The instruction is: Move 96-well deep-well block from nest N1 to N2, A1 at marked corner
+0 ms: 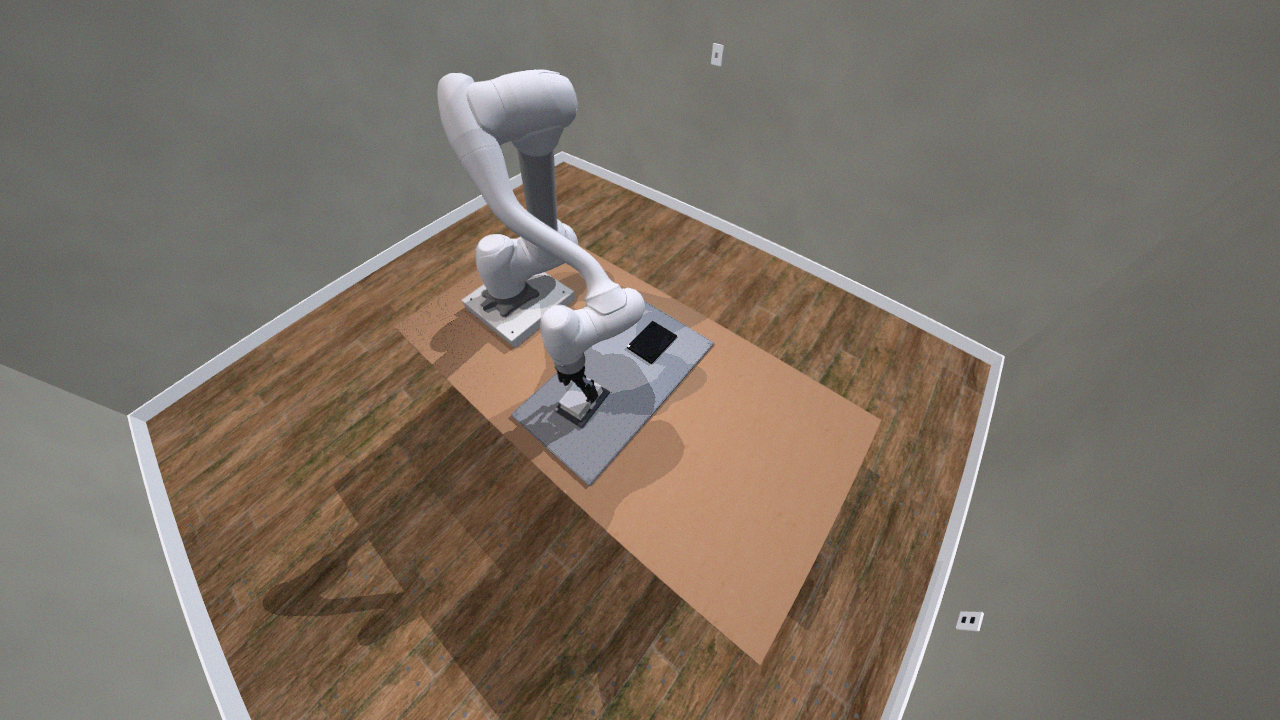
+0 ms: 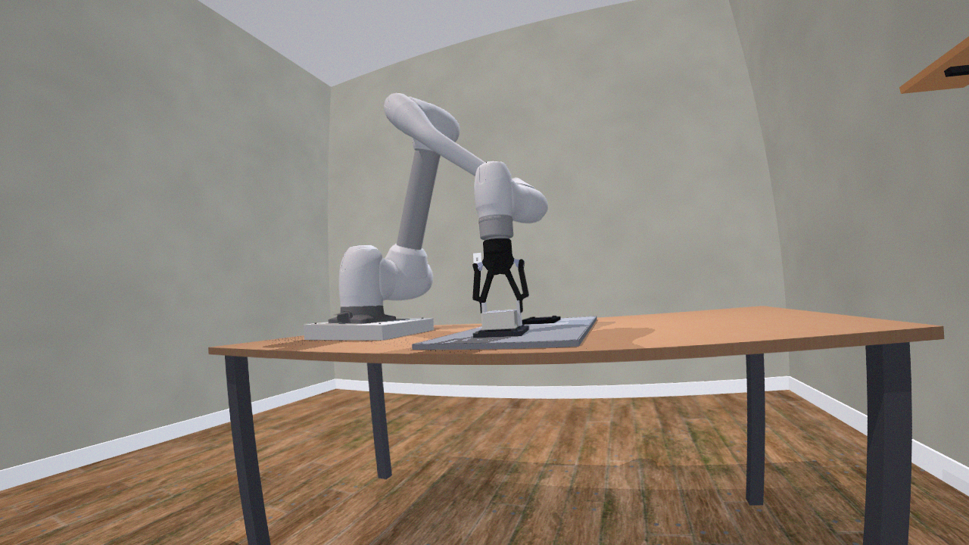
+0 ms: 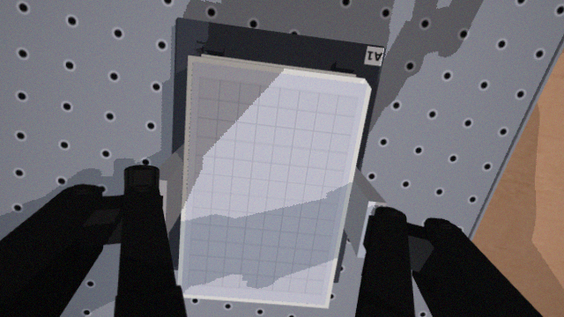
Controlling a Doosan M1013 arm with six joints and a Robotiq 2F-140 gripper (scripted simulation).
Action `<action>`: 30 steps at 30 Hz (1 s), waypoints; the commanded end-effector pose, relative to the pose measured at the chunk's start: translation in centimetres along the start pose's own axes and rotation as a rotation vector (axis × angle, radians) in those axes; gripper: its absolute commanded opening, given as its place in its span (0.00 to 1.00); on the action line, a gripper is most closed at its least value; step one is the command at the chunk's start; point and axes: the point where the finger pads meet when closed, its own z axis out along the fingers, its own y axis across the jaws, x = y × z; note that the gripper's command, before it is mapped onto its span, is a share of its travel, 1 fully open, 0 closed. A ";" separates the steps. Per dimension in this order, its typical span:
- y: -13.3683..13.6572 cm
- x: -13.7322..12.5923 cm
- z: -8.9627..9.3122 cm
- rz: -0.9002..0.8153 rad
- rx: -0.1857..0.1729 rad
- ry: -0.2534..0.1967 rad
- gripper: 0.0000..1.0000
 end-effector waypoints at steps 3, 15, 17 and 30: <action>0.0 0.0 0.1 0.000 0.000 0.000 0.00; 0.0 0.0 0.2 0.000 0.000 0.000 0.00; 0.0 0.0 0.3 0.000 0.000 0.000 0.00; 0.0 0.0 0.5 0.000 0.000 0.000 0.00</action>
